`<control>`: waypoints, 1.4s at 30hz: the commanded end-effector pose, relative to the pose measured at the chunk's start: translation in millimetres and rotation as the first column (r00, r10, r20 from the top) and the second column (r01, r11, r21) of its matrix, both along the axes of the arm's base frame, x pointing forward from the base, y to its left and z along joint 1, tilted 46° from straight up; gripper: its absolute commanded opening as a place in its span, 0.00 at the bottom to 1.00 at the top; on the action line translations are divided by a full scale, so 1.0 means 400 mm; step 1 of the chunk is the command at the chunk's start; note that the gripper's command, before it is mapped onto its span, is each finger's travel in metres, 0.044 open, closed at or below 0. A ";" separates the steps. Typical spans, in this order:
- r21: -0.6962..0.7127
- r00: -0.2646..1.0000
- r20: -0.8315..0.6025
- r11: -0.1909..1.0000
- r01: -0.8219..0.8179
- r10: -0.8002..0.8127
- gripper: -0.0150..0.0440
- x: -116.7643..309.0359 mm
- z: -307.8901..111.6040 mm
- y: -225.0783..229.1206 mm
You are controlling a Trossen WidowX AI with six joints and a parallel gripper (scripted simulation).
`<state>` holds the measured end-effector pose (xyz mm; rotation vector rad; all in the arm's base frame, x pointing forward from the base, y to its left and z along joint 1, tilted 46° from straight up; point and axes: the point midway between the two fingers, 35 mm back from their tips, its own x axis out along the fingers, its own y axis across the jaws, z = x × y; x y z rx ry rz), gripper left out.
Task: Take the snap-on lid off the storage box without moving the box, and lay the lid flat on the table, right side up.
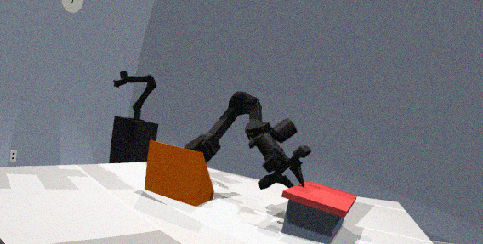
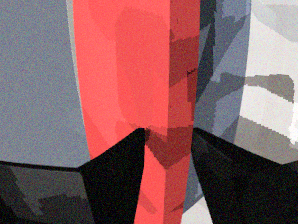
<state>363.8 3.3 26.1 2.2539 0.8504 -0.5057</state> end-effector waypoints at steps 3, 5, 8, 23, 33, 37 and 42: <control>0.000 1.000 -0.003 1.000 0.002 -0.002 0.25 0.003 -0.002 0.000; 0.000 1.000 -0.003 1.000 0.002 -0.002 0.25 0.003 -0.002 0.000; 0.000 1.000 -0.003 1.000 0.002 -0.002 0.25 0.004 -0.002 0.000; 0.000 1.000 -0.002 1.000 0.002 -0.002 0.25 0.006 -0.003 0.000; -0.003 1.000 0.000 1.000 0.011 -0.011 0.25 0.006 0.007 -0.007; -0.004 1.000 0.000 1.000 0.011 -0.011 0.25 0.007 0.016 -0.017; -0.004 1.000 0.000 1.000 0.011 -0.011 0.25 0.010 0.027 -0.029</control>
